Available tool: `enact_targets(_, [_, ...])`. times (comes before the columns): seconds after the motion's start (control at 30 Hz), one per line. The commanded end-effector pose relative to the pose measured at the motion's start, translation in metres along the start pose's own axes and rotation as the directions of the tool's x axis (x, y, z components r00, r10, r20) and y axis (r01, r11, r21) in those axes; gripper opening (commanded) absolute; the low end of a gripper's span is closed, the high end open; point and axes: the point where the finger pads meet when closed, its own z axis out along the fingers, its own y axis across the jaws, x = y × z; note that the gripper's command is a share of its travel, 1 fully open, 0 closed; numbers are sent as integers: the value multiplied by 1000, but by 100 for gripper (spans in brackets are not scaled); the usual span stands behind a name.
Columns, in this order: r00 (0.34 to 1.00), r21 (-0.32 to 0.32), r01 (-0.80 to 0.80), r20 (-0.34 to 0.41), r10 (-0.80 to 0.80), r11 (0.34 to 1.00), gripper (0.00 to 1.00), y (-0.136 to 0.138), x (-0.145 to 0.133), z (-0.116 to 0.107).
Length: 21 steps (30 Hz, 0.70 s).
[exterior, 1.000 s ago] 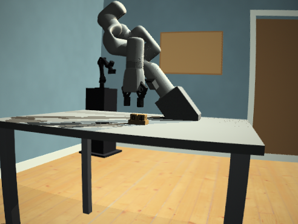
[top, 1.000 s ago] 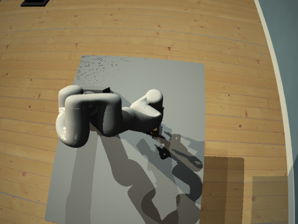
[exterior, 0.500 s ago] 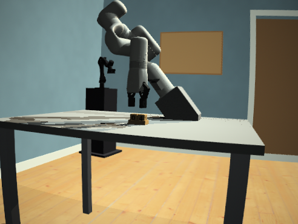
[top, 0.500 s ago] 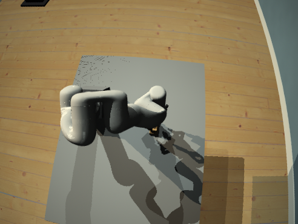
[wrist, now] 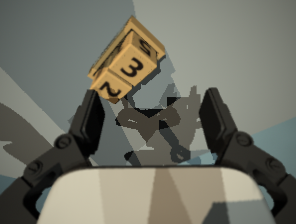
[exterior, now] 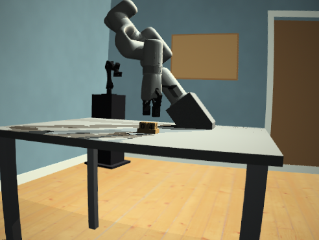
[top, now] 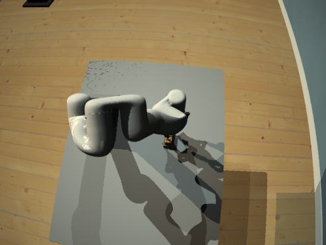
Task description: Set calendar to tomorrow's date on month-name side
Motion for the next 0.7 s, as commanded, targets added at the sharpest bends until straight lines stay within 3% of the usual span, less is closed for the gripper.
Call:
enact_targets(0.0, [998,-2,-56,3,56,998,100,3,0,-1])
enact_targets(0.13, [995,-2,-104,3,104,995,100,23,5,1])
enact_targets(0.27, [994,-2,-113,3,113,994,100,27,6,1])
enact_targets(0.43, [972,-3,-233,2,233,972,100,36,8,2])
enact_targets(0.5, [972,-3,-233,2,233,972,100,49,12,3])
enact_targets(0.67, [972,-3,-233,2,233,972,100,52,13,3])
